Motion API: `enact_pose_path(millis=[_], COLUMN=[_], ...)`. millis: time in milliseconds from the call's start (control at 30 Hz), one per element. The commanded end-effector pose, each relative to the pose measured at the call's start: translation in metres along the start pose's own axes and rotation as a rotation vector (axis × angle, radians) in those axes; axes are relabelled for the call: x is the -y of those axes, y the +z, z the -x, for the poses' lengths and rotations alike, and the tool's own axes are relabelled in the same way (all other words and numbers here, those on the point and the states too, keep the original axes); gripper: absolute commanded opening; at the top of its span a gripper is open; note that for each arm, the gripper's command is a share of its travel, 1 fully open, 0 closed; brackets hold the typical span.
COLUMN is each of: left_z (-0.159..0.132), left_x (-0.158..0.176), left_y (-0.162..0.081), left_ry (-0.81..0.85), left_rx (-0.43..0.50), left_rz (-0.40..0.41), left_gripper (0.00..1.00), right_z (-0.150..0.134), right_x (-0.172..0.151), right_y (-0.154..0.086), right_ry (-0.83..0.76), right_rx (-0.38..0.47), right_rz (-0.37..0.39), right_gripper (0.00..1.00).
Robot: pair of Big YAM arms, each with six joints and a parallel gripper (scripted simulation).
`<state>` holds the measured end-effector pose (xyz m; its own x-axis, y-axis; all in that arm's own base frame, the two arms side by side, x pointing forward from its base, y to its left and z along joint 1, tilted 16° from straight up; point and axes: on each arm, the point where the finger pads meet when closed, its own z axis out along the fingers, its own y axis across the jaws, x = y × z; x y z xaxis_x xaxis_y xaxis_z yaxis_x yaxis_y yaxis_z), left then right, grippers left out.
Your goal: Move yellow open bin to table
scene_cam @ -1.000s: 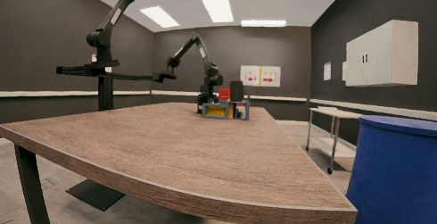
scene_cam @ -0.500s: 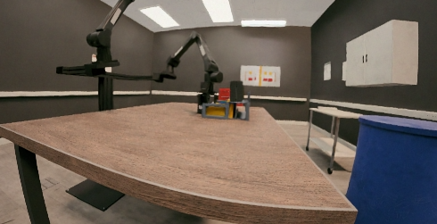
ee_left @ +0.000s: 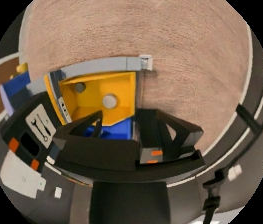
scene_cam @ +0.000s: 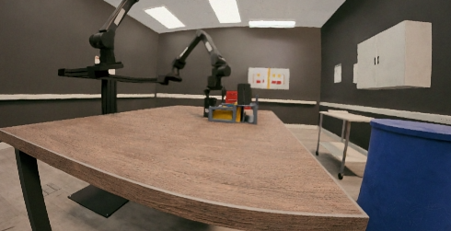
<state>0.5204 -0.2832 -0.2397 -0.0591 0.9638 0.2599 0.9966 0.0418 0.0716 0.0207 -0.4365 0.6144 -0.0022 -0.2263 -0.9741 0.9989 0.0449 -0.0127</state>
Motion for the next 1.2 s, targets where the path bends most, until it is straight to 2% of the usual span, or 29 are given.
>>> enact_pose_path(millis=[0, 300, 333, 733, 767, 1167], left_z=[0.011, 0.011, 0.007, 0.01, 0.01, 0.011], left_x=[-0.004, -0.004, 0.004, 0.009, 0.01, 0.012], left_y=[-0.028, -0.036, -0.018, -0.015, -0.014, -0.009], left_ry=[0.001, 0.003, 0.007, 0.014, 0.015, 0.017], left_rx=[0.018, 0.019, 0.002, -0.002, -0.003, -0.007], left_rz=[0.022, 0.024, 0.0, -0.004, -0.006, -0.011], left_gripper=[0.9, 0.9, 0.9, 0.9, 0.0, 0.0], right_z=[0.014, 0.014, 0.014, 0.014, 0.014, 0.014], right_x=[0.003, 0.003, 0.003, 0.003, 0.003, 0.003], right_y=[-0.007, -0.007, -0.007, -0.007, -0.007, -0.007], right_ry=[0.011, 0.011, 0.011, 0.011, 0.011, 0.011], right_rx=[0.042, 0.042, 0.042, 0.042, 0.042, 0.042], right_rz=[-0.007, -0.007, -0.007, -0.007, -0.007, -0.007], right_gripper=[1.0, 1.0, 1.0, 1.0, 1.0, 1.0])
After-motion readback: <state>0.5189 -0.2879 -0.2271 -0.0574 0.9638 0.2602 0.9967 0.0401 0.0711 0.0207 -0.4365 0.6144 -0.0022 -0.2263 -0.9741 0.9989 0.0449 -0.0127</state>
